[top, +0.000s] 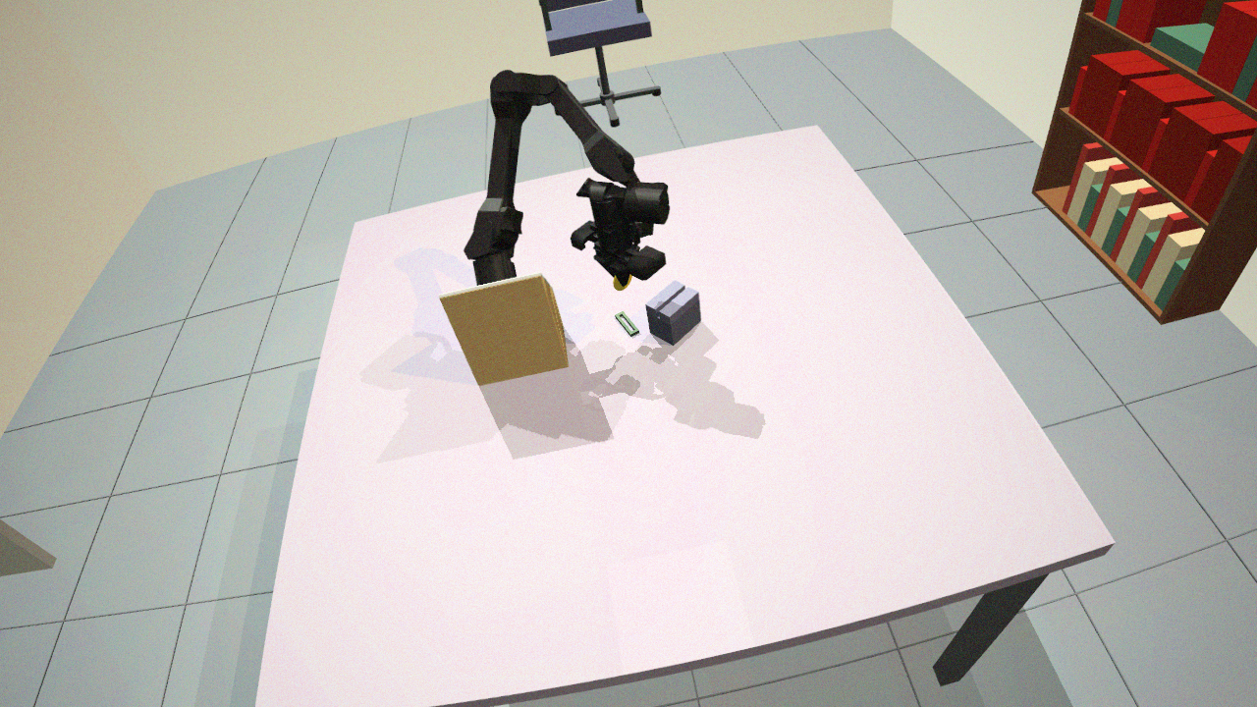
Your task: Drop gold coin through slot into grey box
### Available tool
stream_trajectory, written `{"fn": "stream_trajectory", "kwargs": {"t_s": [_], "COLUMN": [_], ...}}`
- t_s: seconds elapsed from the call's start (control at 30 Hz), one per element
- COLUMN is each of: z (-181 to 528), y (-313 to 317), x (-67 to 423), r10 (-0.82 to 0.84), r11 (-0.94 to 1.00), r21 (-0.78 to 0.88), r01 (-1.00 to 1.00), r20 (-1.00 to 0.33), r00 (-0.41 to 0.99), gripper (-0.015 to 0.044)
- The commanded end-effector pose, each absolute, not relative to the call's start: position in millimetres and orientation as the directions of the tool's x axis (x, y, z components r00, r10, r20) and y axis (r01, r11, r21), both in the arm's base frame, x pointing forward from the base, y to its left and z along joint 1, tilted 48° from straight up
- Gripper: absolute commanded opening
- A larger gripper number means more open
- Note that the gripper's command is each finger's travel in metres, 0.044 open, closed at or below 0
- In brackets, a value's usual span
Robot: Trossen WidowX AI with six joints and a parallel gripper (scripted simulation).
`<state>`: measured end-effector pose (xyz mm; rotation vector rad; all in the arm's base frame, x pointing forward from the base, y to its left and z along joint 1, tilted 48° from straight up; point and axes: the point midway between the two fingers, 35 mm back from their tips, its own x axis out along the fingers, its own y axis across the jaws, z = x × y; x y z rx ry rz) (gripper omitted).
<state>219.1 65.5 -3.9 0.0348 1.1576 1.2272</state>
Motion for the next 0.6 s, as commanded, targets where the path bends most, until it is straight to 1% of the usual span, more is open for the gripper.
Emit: {"fn": "stream_trajectory", "kwargs": {"t_s": [0.0,0.57], "z": [-6,-15], "y": [64,62], "x": [229,272], "r10": [0.735,0.735], "r11": [0.413,0.413], "r21": [0.581,0.579], "r01": [-0.702,-0.703], "r20": [-0.667,-0.668], "r00": [-0.120,-0.118], "gripper": [0.0000,0.0000]}}
